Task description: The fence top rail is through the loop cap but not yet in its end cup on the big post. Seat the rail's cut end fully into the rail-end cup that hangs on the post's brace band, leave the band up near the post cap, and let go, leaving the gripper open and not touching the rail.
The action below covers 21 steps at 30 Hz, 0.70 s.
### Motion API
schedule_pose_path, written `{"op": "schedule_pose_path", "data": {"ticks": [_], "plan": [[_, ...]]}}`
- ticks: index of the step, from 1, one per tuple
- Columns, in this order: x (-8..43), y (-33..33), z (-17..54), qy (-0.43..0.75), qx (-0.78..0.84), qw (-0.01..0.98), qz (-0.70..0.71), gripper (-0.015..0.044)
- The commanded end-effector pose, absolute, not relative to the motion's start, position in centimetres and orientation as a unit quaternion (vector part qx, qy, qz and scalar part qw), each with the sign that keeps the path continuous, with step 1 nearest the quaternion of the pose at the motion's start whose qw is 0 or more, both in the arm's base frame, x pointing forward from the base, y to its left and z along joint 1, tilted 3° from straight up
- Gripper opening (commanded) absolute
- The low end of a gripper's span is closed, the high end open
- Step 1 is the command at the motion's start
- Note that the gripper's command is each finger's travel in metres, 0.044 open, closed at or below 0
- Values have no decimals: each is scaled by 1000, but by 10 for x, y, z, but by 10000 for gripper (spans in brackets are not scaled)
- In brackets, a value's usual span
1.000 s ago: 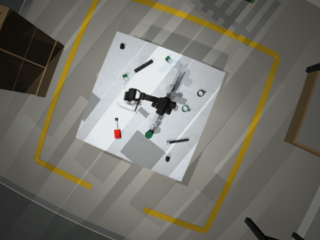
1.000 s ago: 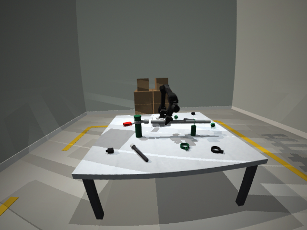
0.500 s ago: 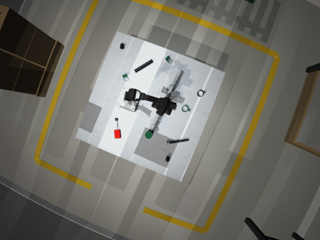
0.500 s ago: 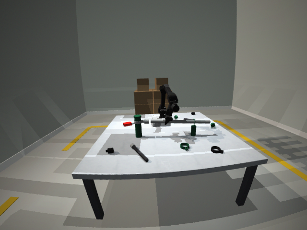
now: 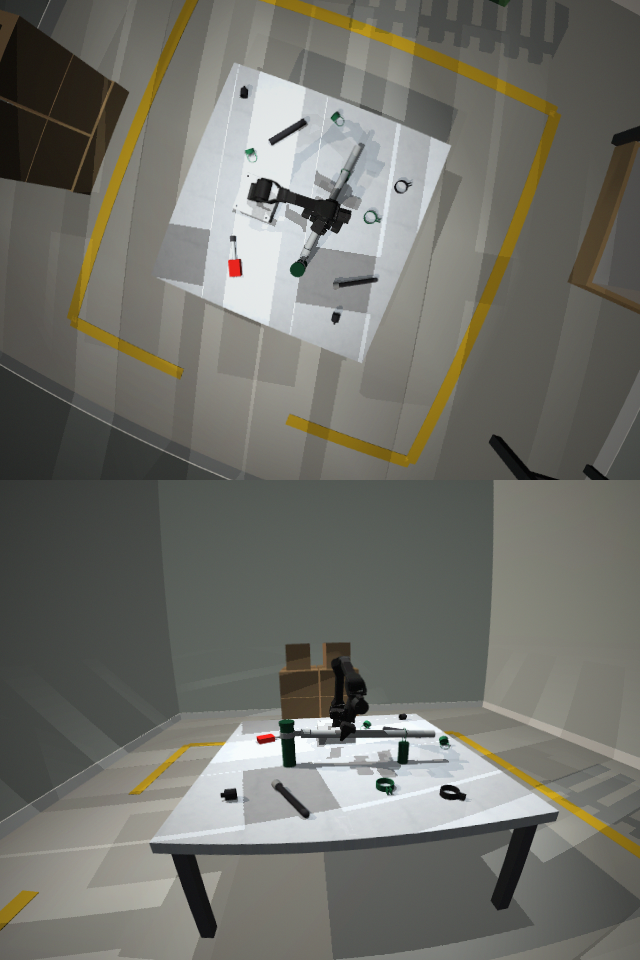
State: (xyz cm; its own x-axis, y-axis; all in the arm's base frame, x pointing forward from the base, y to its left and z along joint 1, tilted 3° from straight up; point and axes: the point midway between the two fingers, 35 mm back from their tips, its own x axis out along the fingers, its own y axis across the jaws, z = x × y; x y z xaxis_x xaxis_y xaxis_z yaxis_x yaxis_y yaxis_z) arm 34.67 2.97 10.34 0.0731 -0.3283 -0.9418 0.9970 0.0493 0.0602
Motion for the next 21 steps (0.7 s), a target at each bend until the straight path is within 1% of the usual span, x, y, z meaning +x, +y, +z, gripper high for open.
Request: {"op": "schedule_pose_path", "data": {"ticks": [1,21], "plan": [[347,24,107,395,415,607,-551,0],[347,24,107,395,415,607,-551,0]]}}
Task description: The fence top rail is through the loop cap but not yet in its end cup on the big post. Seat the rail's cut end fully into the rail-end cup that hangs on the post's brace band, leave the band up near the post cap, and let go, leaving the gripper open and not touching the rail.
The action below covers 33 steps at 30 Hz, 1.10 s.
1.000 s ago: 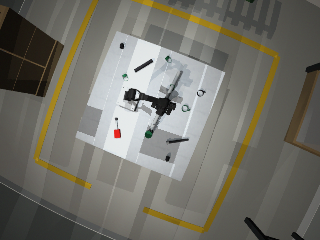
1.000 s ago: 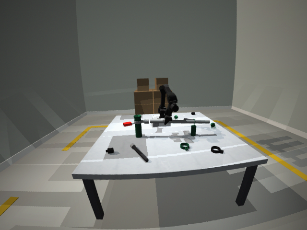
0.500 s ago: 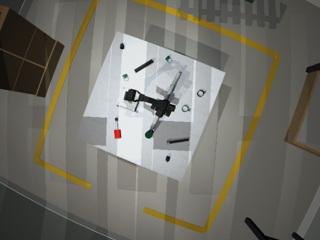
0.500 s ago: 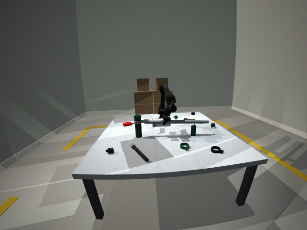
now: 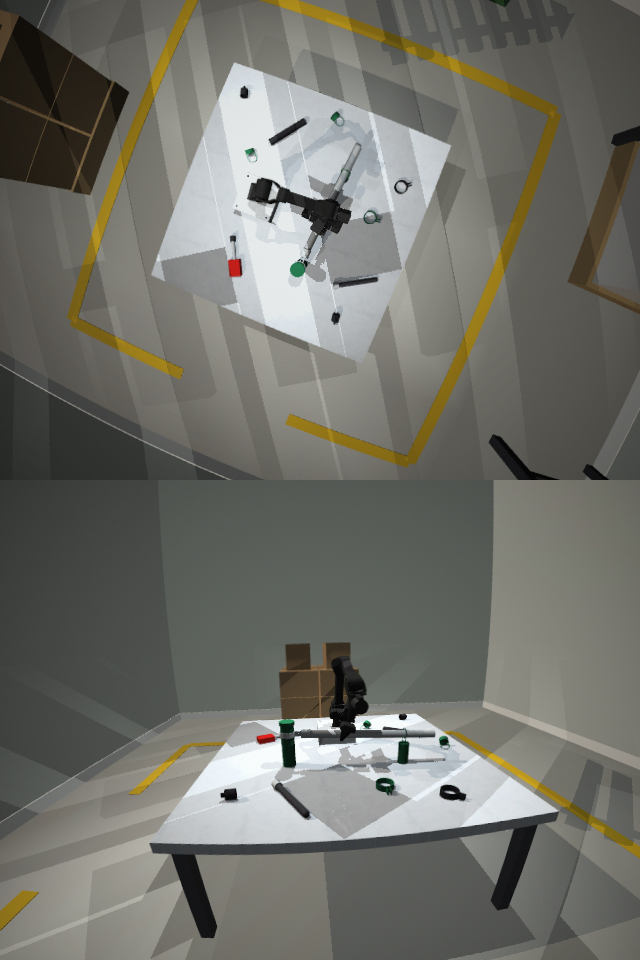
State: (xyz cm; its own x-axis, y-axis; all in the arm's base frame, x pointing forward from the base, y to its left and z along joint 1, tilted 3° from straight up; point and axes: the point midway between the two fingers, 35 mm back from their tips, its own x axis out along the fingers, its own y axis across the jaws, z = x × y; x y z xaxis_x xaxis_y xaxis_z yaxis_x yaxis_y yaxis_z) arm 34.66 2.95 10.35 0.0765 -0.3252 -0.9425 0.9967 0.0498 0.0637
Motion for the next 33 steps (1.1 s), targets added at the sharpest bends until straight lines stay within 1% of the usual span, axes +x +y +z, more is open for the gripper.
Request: {"op": "schedule_pose_path", "data": {"ticks": [1,33], "plan": [[347,24,107,395,415,607,-551,0],[347,28,104,402,417,604,-548,0]]}}
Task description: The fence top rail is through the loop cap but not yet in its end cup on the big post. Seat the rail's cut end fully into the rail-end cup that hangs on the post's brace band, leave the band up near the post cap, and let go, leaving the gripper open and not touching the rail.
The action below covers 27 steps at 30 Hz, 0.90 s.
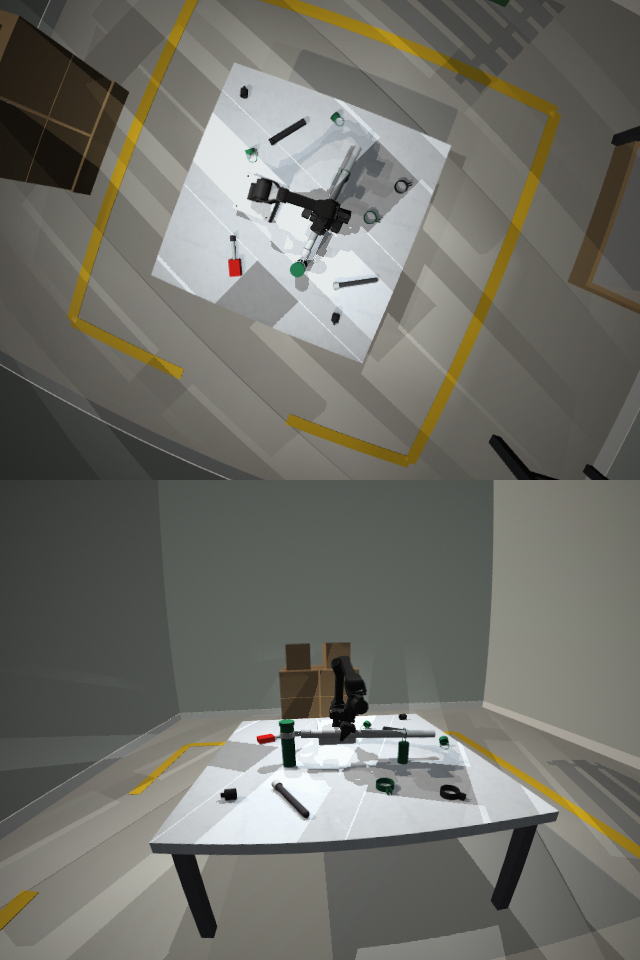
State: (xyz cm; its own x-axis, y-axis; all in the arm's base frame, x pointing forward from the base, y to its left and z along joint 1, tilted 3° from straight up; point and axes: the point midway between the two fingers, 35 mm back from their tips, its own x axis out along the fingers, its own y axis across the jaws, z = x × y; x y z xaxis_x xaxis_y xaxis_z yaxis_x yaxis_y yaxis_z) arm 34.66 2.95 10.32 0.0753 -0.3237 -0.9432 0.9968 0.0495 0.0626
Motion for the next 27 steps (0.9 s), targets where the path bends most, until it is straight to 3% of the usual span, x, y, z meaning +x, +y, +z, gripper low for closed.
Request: {"op": "schedule_pose_path", "data": {"ticks": [1,27], "plan": [[347,28,104,402,417,604,-548,0],[349,23,106,402,415,606,-547,0]]}}
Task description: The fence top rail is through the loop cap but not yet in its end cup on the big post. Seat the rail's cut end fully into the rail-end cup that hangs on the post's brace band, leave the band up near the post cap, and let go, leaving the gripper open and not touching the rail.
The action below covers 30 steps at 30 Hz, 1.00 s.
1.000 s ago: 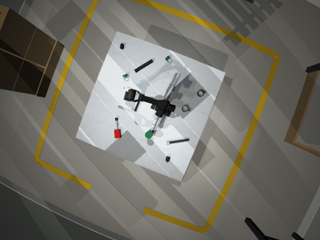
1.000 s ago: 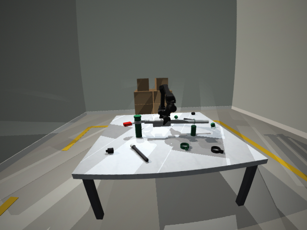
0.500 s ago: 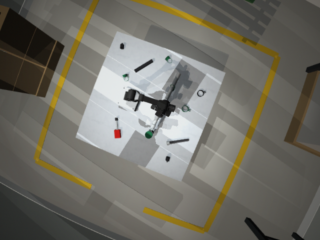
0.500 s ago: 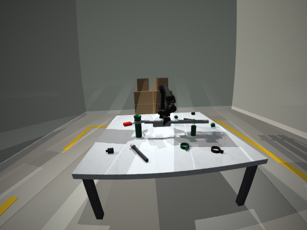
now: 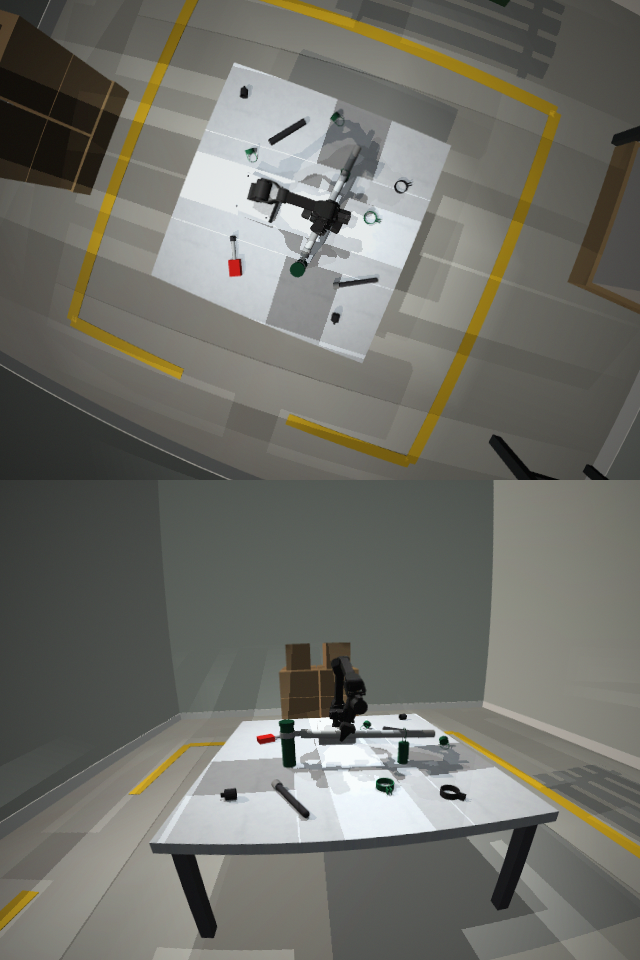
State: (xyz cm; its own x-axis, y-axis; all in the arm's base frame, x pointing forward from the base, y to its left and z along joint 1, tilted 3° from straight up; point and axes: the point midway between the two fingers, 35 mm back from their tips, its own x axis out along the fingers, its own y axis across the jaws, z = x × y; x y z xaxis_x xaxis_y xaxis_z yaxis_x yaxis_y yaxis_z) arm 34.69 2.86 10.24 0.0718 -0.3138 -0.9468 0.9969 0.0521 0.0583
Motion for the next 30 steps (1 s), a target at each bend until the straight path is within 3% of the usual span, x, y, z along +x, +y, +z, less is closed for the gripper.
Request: {"op": "schedule_pose_path", "data": {"ticks": [1,30], "plan": [[349,23,106,402,415,606,-547,0],[347,28,103,411,419,599,-544,0]]}}
